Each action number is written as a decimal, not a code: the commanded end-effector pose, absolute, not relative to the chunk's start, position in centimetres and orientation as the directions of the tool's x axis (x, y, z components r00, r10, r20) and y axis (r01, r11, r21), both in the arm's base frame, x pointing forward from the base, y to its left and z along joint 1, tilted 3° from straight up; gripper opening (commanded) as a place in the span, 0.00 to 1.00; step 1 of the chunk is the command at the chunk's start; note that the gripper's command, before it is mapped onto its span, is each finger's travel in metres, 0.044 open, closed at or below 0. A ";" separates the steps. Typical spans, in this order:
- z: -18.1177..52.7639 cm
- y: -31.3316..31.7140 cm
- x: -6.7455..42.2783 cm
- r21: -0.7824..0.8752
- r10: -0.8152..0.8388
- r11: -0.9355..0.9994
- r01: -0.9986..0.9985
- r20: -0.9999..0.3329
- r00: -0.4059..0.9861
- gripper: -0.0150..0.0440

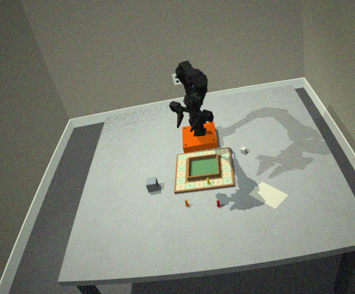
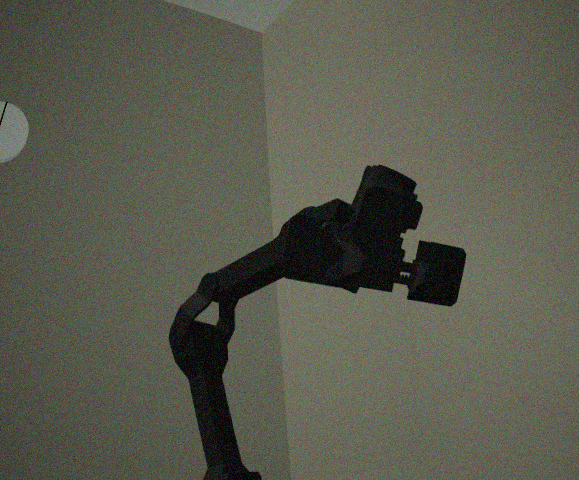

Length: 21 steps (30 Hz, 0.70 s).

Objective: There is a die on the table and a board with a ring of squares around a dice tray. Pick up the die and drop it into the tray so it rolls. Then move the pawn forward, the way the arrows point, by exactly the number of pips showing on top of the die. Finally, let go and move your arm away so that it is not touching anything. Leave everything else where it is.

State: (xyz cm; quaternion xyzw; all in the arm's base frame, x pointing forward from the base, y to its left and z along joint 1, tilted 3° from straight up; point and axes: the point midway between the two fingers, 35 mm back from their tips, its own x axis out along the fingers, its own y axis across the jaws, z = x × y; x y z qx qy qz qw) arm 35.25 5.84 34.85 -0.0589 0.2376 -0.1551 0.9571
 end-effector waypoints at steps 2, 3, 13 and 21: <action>30.1 10.9 34.8 -0.052 -0.177 0.983 0.178 -0.552 0.815 0.72; 29.3 11.6 34.6 -0.031 -0.156 0.985 0.169 -0.572 0.806 0.72; 17.4 21.3 27.8 0.199 0.069 0.963 0.184 -0.836 0.545 0.72; 8.7 25.0 17.9 0.150 0.073 0.913 0.380 -0.975 0.210 0.72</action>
